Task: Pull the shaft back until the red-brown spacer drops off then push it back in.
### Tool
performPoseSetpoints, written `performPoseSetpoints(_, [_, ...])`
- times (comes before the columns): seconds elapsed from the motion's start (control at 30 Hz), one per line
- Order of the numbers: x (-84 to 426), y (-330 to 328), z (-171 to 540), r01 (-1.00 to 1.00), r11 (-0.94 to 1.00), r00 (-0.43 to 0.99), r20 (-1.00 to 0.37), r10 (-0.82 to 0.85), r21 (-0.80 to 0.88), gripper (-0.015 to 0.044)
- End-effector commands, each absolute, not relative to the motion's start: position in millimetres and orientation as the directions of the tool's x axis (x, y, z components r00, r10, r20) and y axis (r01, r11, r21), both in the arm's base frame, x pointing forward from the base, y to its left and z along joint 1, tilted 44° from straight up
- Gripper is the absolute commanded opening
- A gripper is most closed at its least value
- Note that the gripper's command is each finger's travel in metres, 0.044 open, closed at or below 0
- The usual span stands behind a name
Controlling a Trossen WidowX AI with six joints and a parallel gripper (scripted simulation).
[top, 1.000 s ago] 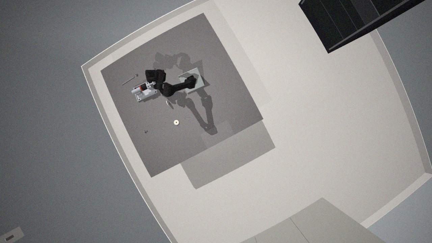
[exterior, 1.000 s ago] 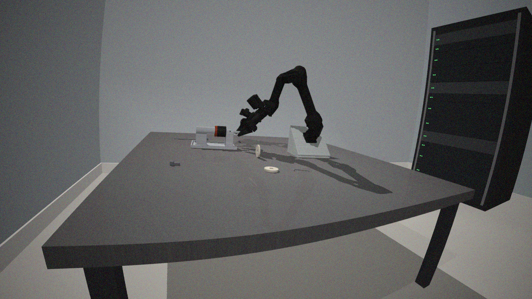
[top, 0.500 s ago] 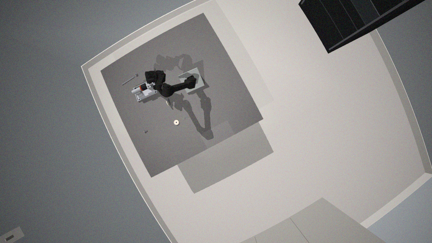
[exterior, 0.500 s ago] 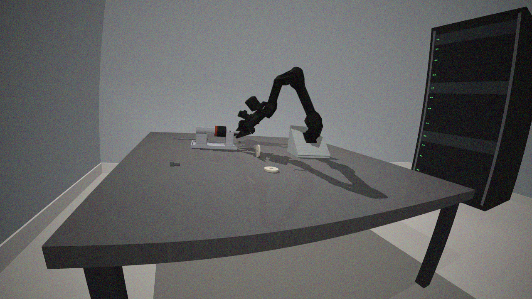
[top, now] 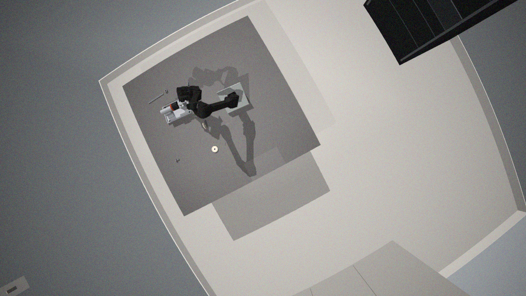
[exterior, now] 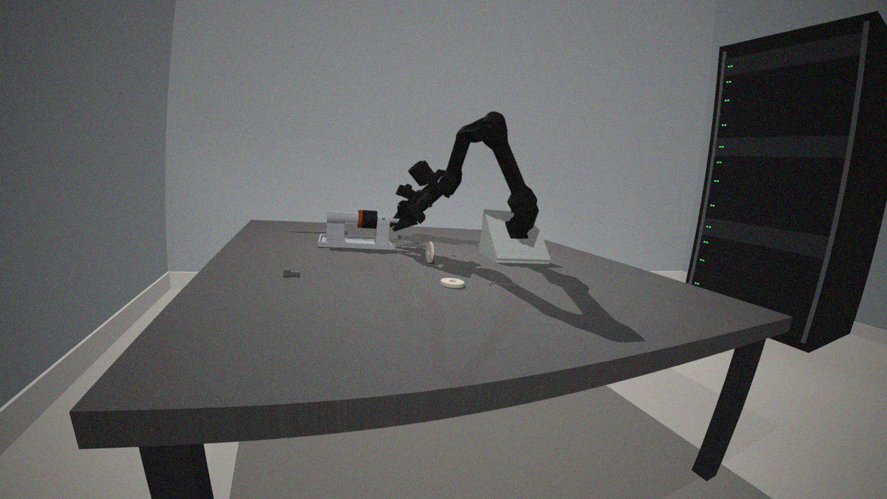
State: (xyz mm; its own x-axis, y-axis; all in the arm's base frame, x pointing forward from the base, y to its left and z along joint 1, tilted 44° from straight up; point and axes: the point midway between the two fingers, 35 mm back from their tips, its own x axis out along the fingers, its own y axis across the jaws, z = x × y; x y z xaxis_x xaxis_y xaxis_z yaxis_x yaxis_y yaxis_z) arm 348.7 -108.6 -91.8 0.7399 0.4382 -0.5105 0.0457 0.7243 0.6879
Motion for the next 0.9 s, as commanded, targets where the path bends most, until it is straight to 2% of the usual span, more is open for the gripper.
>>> performPoseSetpoints(0.0, [349.5, -109.6, -92.6, 0.049, 0.726, 0.741, -0.512, 0.435, 0.686, 0.044])
performPoseSetpoints(0.07, [349.7, -110.0, -93.0, 0.049, 0.726, 0.741, -0.512, 0.435, 0.686, 0.044])
performPoseSetpoints(0.6, [348.9, -108.8, -92.2, 0.046, 0.724, 0.74, -0.511, 0.438, 0.688, 0.002])
performPoseSetpoints(0.7, [348.9, -108.8, -92.2, 0.046, 0.724, 0.74, -0.511, 0.438, 0.688, 0.0])
performPoseSetpoints(0.87, [348.3, -108.7, -92.2, 0.047, 0.725, 0.74, -0.511, 0.437, 0.687, 0.0])
